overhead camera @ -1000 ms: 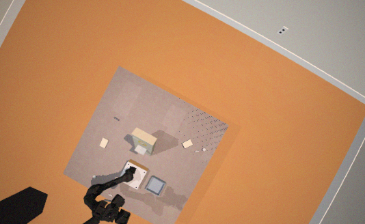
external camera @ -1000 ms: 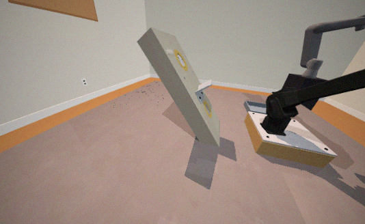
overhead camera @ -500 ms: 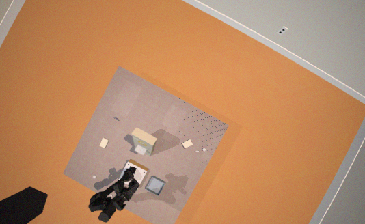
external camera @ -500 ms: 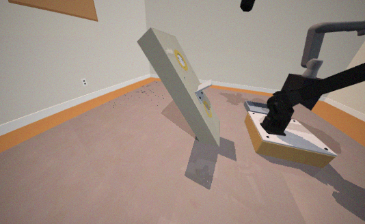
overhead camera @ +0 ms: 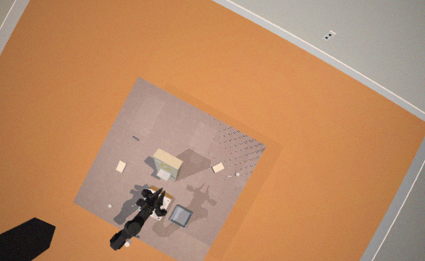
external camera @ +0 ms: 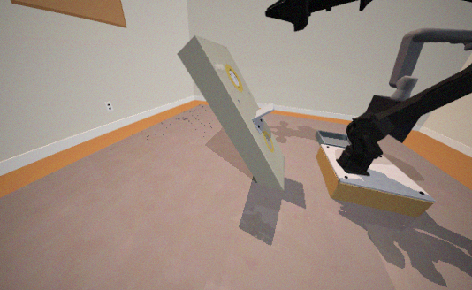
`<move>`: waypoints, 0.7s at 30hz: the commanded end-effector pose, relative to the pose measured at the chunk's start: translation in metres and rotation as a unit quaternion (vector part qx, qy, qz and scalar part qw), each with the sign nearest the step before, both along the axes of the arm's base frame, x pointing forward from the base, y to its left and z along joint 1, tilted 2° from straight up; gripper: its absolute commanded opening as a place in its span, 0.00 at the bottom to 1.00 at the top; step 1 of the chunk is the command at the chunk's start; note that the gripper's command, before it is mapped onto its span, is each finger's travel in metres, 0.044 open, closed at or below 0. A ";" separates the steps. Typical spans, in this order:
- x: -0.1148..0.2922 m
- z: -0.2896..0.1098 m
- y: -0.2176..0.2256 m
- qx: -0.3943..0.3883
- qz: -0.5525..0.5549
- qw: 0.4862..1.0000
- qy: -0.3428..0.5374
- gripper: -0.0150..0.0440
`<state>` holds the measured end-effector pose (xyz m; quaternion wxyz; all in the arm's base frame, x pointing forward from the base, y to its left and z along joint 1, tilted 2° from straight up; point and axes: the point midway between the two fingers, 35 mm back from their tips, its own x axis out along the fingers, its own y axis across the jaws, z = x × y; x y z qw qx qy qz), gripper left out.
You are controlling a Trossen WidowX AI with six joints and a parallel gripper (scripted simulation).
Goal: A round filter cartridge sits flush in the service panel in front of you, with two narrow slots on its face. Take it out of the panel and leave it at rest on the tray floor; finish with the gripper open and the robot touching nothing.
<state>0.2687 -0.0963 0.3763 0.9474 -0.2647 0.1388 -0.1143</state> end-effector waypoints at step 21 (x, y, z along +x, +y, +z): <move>0.019 -0.114 0.066 0.421 -0.101 0.897 0.085 0.42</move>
